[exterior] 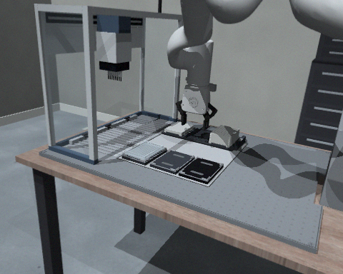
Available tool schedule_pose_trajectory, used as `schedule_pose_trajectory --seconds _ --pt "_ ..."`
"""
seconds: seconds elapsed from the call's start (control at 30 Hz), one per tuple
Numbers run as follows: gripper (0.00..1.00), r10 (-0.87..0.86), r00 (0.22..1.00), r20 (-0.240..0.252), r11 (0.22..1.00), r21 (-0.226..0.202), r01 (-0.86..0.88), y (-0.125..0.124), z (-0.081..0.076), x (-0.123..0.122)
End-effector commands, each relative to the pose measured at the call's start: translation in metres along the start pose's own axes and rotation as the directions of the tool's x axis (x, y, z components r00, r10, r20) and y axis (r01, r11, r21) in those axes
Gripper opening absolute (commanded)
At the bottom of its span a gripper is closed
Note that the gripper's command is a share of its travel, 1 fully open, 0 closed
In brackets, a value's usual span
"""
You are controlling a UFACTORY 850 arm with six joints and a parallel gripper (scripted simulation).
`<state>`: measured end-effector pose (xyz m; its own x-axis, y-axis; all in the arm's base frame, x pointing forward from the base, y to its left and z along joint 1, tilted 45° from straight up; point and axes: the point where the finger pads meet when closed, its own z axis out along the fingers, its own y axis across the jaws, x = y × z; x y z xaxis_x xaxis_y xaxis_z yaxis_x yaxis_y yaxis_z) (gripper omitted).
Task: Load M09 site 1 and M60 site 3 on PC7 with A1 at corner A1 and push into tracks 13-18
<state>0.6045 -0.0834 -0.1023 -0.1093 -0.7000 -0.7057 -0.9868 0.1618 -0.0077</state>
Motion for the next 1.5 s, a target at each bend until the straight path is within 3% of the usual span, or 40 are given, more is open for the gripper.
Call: schedule_pose_trajectory --seconds 0.0,0.9,1.27,1.47 --pt "1.00 -0.001 1.000 -0.001 1.000 0.002 0.001 -0.001 -0.006 0.000" --pt "1.00 -0.001 1.000 -0.001 1.000 0.002 0.001 -0.001 -0.046 0.000" --pt "1.00 -0.001 1.000 -0.001 1.000 0.002 0.001 -0.001 -0.046 0.000" --pt "1.00 -0.001 1.000 -0.001 1.000 0.002 0.001 -0.001 -0.046 0.030"
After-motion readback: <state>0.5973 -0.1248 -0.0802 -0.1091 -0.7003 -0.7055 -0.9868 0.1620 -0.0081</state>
